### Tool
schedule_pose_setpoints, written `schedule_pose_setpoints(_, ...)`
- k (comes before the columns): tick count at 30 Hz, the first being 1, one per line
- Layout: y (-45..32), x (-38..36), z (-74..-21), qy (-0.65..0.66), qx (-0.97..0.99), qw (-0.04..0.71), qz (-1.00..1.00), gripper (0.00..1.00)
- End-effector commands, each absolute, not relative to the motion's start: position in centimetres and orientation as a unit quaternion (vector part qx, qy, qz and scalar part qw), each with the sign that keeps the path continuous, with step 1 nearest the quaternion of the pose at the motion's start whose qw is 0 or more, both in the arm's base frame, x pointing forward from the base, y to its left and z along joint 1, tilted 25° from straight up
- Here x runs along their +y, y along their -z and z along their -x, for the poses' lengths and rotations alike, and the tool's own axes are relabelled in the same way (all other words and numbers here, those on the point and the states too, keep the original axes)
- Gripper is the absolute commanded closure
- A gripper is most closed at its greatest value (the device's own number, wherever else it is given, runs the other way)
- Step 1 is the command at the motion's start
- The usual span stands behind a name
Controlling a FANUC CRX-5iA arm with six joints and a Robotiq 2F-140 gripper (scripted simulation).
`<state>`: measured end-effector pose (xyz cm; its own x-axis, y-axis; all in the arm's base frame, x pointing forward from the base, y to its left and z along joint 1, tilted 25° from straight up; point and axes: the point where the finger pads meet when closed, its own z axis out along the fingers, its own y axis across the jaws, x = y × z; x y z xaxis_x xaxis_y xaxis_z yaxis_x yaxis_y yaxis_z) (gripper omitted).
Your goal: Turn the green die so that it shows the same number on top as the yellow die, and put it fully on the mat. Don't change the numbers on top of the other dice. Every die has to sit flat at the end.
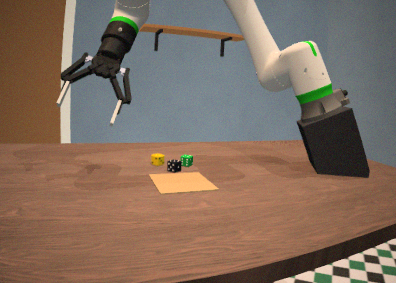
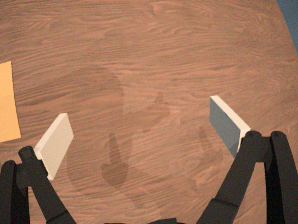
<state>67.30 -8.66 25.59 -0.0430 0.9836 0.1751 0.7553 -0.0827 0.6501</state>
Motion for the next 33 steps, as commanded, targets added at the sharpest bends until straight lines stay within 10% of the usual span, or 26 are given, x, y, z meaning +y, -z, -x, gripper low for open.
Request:
schedule_pose_setpoints(1, -24.2, -8.9, -64.1, -0.266, 0.688, 0.196, -0.647, 0.0)
schedule_pose_setpoints(22, -18.9, -16.3, -45.8, 0.029, 0.874, 0.21, -0.438, 0.0)
schedule_pose_setpoints(33, -18.9, -17.0, -44.7, 0.05, 0.881, 0.209, -0.421, 0.0)
